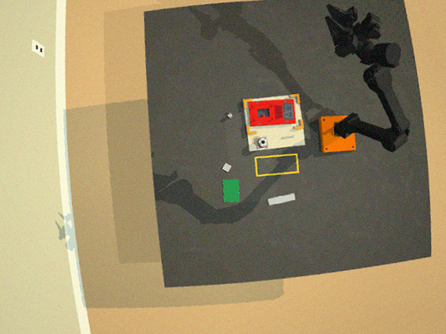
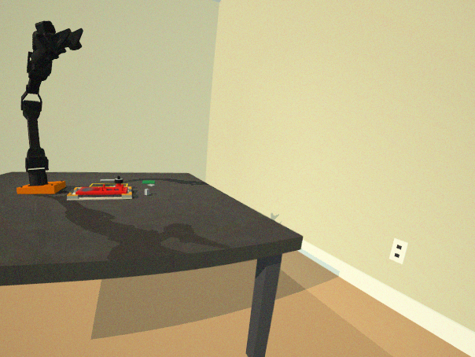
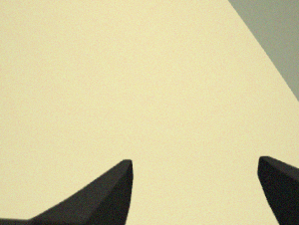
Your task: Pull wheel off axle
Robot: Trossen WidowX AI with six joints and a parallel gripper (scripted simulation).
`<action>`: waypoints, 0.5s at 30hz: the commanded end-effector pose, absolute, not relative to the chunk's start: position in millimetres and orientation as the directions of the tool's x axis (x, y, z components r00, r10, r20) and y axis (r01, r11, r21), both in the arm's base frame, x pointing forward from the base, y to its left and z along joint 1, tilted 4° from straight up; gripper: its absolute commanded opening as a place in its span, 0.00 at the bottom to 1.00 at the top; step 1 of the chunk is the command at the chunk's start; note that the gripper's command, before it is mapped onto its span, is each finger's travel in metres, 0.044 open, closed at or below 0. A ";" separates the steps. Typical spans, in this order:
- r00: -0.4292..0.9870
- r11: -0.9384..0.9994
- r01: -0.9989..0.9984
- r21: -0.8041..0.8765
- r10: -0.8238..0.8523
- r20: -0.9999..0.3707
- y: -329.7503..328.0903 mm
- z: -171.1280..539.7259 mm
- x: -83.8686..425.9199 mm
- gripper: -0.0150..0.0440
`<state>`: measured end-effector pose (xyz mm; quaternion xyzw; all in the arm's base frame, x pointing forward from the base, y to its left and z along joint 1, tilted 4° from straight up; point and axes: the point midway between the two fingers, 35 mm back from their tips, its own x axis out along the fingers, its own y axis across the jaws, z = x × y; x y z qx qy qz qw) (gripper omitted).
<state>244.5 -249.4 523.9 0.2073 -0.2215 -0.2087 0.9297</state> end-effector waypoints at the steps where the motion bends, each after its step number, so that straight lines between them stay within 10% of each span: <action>1: 0.866 0.776 0.267 0.571 -0.453 0.212 -249.0 493.1 278.6 0.76; 15: 0.902 0.352 0.431 0.831 -0.178 -0.393 -172.4 330.0 404.4 0.76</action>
